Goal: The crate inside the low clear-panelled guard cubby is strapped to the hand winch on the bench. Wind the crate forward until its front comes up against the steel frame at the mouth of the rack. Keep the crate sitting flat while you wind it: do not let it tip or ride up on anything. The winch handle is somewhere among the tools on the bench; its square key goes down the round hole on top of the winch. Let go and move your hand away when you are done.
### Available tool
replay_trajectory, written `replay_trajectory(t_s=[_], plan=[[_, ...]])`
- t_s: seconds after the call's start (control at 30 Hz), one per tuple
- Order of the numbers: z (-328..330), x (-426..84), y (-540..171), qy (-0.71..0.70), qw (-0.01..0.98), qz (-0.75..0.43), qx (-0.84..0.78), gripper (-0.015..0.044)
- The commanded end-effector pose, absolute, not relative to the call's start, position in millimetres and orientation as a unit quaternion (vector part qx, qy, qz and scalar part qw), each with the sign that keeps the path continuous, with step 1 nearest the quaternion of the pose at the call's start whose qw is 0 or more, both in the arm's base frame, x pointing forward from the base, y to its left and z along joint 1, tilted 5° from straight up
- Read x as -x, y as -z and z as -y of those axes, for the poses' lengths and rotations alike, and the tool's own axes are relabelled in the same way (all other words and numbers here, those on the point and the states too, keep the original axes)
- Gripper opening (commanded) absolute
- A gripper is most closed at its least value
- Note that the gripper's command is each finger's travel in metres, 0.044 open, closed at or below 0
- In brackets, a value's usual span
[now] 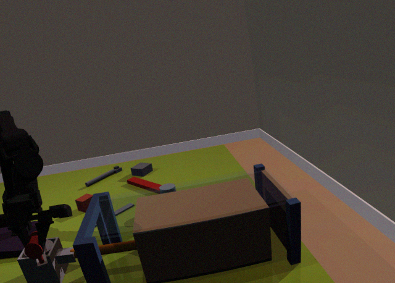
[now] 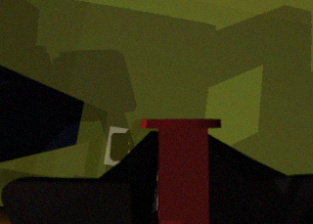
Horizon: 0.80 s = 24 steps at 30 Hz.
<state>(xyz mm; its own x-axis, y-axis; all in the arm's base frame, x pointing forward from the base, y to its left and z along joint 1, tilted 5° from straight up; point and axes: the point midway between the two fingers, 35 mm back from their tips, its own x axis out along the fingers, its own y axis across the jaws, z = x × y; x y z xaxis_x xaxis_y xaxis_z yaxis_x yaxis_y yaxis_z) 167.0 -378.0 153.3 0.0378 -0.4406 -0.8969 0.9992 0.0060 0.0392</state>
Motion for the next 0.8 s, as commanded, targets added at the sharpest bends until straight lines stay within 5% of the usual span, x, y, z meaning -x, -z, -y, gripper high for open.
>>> replay_trajectory(t_s=[0.0,0.77], plan=[[362.2,-193.7,-151.7,0.554,0.630,-0.375,-0.395,0.0000],[362.2,-193.7,-151.7,0.554,0.630,-0.375,-0.395,0.0000]])
